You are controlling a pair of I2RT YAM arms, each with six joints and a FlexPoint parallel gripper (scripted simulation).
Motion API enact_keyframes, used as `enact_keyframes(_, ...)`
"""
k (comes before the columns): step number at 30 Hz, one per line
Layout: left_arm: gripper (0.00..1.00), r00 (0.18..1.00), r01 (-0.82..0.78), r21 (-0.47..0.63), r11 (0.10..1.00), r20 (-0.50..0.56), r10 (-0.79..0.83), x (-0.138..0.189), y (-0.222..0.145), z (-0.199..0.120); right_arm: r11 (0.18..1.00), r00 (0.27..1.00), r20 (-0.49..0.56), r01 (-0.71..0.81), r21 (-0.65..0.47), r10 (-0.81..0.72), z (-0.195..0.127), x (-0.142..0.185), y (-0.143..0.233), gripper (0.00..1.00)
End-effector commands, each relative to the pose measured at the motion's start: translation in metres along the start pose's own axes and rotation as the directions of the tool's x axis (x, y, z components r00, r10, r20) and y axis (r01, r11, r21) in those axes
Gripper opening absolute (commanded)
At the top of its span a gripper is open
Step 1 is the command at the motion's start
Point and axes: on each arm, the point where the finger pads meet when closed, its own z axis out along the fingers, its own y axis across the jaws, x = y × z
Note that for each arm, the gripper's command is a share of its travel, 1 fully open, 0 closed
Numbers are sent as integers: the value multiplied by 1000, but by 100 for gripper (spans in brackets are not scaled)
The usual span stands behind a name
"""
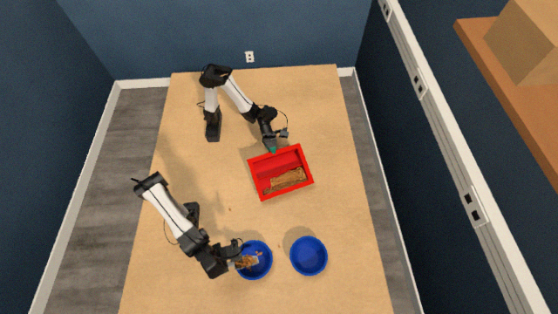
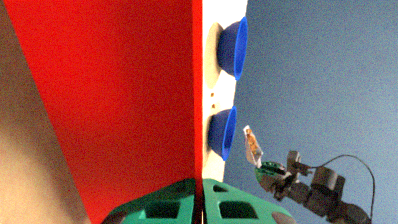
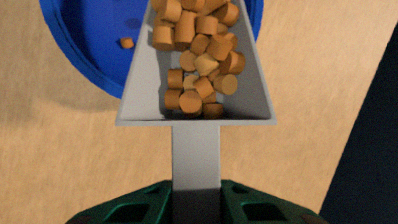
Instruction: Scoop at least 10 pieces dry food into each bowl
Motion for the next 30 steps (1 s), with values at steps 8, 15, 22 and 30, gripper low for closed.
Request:
enact_keyframes(8, 0, 999, -37, 22, 999, -16, 37, 1, -5, 1, 1000, 999, 32, -27, 16, 26, -5, -4, -2, 0)
enact_keyframes(15, 0, 999, -37, 22, 999, -16, 37, 1, -5, 1, 987, 985, 64, -160, -3, 160, 2, -1, 14, 0)
enact_keyframes(22, 0, 999, -37, 22, 999, -16, 37, 1, -5, 1, 928, 920, 125, -371, -30, 372, 10, -1, 37, 0)
enact_keyframes(30, 0, 999, -37, 22, 999, -16, 37, 1, -5, 1, 877, 863, 158, -479, -48, 480, 14, -2, 48, 0)
